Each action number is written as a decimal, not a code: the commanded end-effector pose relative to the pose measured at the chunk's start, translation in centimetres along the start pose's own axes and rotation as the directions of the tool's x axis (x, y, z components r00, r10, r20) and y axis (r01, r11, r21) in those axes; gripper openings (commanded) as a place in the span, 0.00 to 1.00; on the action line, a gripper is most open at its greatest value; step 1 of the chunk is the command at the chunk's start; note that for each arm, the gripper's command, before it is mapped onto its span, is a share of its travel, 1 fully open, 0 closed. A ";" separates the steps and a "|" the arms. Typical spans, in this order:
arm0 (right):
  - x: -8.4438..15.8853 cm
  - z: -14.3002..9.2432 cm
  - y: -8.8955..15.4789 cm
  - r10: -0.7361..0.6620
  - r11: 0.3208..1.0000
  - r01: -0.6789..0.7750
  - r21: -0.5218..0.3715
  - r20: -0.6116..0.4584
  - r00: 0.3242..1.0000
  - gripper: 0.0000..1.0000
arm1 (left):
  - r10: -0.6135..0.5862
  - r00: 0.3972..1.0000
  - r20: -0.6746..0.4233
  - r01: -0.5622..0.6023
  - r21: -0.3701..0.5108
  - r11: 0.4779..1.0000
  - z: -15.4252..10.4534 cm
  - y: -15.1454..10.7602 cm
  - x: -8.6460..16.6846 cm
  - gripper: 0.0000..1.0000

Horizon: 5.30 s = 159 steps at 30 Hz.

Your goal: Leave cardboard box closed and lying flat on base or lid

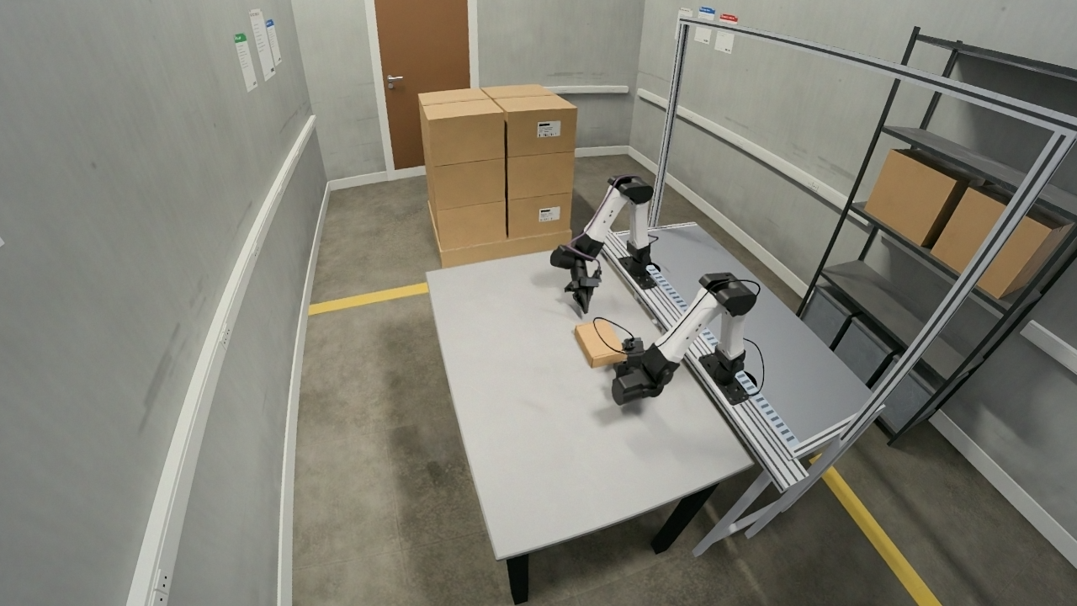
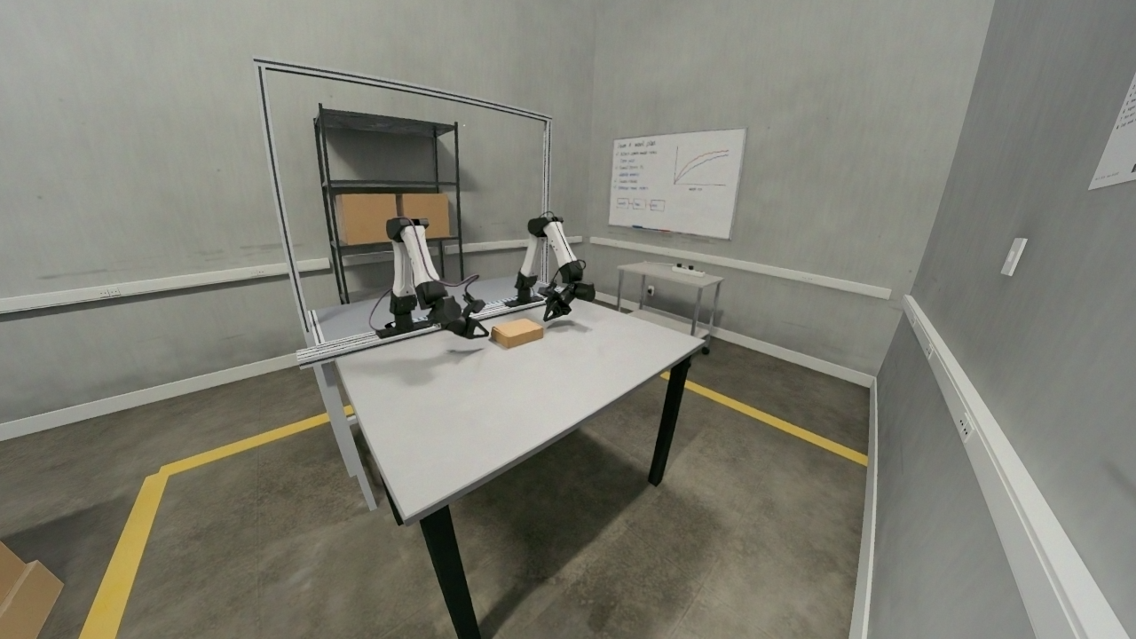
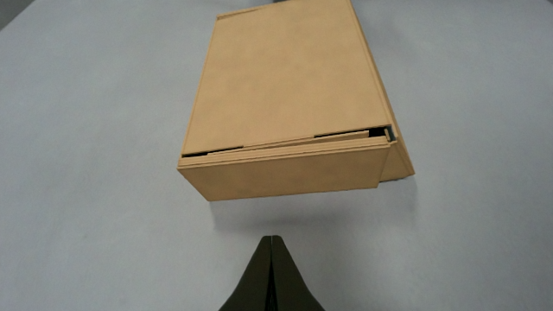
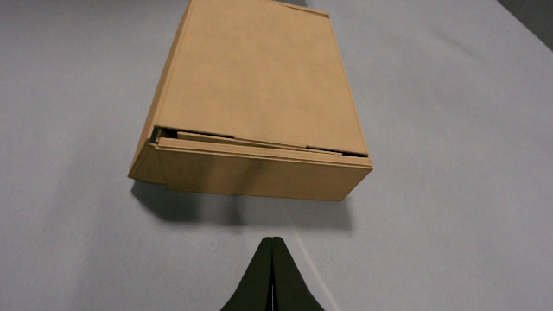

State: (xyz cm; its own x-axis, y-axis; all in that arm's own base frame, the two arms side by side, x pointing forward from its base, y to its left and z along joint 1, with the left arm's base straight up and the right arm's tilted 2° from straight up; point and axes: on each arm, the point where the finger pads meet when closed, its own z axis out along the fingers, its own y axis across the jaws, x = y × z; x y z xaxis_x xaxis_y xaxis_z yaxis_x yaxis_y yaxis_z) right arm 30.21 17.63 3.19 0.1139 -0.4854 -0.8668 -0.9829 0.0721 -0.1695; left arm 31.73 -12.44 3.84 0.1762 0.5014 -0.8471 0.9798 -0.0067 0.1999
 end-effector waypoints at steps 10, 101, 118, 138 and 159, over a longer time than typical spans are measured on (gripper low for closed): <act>0.1 -1.2 -0.2 0.099 0.993 -0.099 -0.066 0.002 0.995 0.01 | -0.097 0.995 -0.007 0.097 0.069 0.993 -1.2 -0.1 0.3 0.01; -5.8 -13.6 0.0 0.902 0.432 -0.659 0.615 -0.308 0.303 0.01 | -0.910 0.310 -0.274 0.677 -0.609 0.414 -11.3 -1.7 -7.5 0.01; -5.8 -13.6 0.1 0.964 0.250 -0.611 0.751 -0.252 0.085 0.01 | -0.972 0.094 -0.214 0.632 -0.742 0.224 -11.3 -1.7 -7.5 0.01; -5.6 -13.6 0.1 0.978 0.048 -0.495 0.868 -0.142 -0.154 0.01 | -0.983 -0.158 -0.095 0.508 -0.862 0.002 -11.3 -1.8 -7.4 0.01; -6.0 -8.3 -2.5 0.983 0.021 -0.504 0.864 -0.111 -0.149 0.01 | -0.982 -0.177 -0.071 0.497 -0.867 -0.027 -11.4 -1.9 -7.5 0.01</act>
State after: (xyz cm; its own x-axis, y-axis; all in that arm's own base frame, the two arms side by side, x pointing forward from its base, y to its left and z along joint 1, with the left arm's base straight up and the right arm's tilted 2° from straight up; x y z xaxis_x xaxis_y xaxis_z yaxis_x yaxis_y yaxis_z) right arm 29.41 12.57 12.66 -0.9989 0.0186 0.0426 0.0195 0.9996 0.0208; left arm 27.44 -6.37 15.01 -0.9999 -0.0136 -0.0006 -0.0136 0.9999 -0.0051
